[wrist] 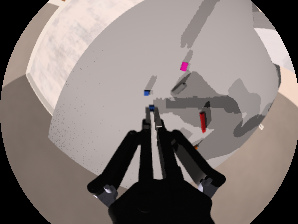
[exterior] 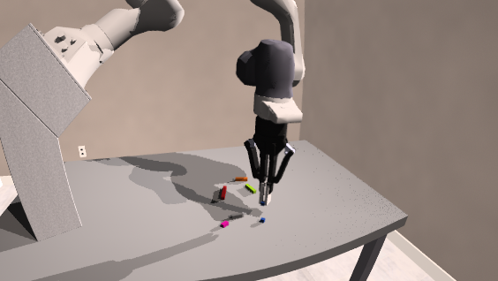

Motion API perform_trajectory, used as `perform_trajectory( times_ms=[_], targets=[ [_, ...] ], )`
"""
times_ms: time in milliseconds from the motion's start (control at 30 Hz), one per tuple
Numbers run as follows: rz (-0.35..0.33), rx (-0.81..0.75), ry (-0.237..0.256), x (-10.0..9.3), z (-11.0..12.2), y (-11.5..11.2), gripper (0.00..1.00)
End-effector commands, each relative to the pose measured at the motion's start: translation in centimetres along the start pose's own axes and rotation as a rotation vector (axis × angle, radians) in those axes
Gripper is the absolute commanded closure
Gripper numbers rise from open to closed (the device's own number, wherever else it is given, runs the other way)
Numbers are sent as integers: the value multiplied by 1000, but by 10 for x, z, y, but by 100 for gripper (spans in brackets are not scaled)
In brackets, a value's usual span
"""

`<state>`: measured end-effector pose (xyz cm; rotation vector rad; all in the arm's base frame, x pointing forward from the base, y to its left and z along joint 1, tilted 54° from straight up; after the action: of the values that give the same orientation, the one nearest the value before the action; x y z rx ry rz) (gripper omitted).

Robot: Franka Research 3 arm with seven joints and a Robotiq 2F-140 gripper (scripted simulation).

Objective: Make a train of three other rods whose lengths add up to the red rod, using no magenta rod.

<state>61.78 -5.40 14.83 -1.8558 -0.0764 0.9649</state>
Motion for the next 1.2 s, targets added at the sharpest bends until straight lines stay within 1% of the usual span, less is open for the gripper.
perform_trajectory(
  times_ms=[0, 167, 300, 1167],
  targets=[
    [9, -19, 23, 9, -9, 3, 97],
    [9, -19, 23, 25, -9, 3, 97],
    [9, -19, 23, 32, -9, 3, 97],
    [9, -19, 23, 33, -9, 3, 97]
  ],
)
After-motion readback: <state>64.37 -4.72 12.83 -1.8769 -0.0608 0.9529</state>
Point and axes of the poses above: the point where the finger pads meet when closed, its own x axis out along the fingers, its own z axis across the jaws, y = z × x, the point moved 2 cm from there along -x, back along the fingers, and after that the axes turned 6 degrees about x, right-handed, at the moved point
